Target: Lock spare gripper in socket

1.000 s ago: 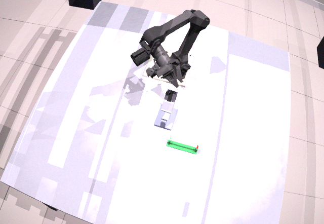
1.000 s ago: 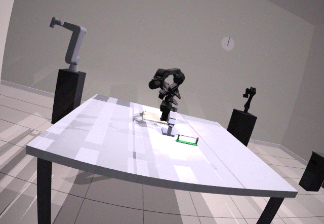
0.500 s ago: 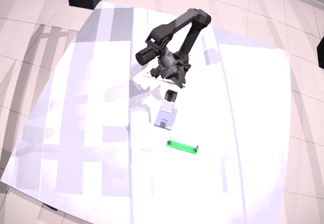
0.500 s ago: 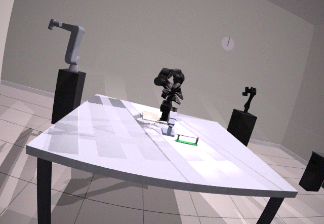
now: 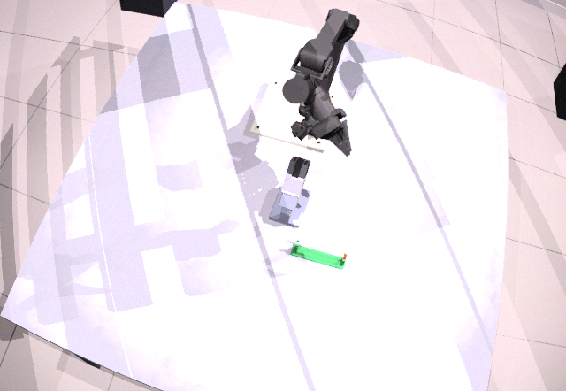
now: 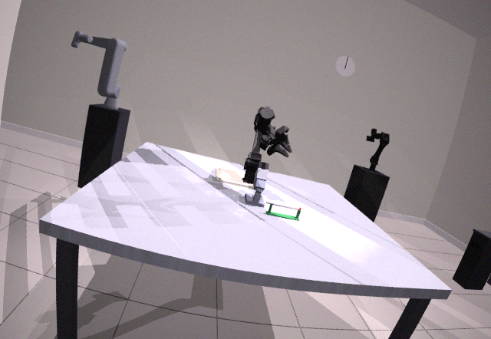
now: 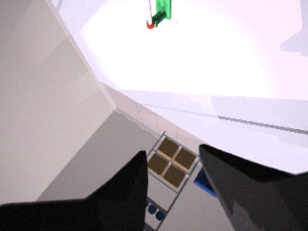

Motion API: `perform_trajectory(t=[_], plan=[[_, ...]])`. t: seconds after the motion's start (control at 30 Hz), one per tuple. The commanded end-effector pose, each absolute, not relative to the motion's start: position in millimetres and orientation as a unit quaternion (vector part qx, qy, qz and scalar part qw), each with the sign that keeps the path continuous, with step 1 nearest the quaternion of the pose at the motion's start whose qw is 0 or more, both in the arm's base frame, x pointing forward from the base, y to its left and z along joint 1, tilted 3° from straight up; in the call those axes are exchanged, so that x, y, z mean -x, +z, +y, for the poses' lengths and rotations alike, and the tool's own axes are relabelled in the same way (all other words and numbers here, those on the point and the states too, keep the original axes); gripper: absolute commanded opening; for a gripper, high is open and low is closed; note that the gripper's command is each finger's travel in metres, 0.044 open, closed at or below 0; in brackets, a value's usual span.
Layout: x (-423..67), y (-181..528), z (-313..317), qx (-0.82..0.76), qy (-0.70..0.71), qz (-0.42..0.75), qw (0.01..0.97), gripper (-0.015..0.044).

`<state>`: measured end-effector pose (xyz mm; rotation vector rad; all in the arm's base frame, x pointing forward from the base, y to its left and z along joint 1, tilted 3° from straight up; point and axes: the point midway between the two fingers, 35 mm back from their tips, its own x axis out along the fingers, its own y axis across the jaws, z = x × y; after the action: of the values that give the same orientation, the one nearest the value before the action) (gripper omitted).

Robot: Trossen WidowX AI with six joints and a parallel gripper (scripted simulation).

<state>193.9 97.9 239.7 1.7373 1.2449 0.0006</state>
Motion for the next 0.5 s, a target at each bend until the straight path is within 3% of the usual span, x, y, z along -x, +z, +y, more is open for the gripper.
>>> perform_trajectory(t=[0.0, 0.23, 0.47], plan=[[-206, 240, 100, -0.66, 0.016, 0.521, 0.541, 0.018], [-254, 237, 103, -0.378, 0.08, 0.562, 0.731, 0.018], [-300, 220, 115, -0.056, 0.173, 0.591, 0.786, 0.018]])
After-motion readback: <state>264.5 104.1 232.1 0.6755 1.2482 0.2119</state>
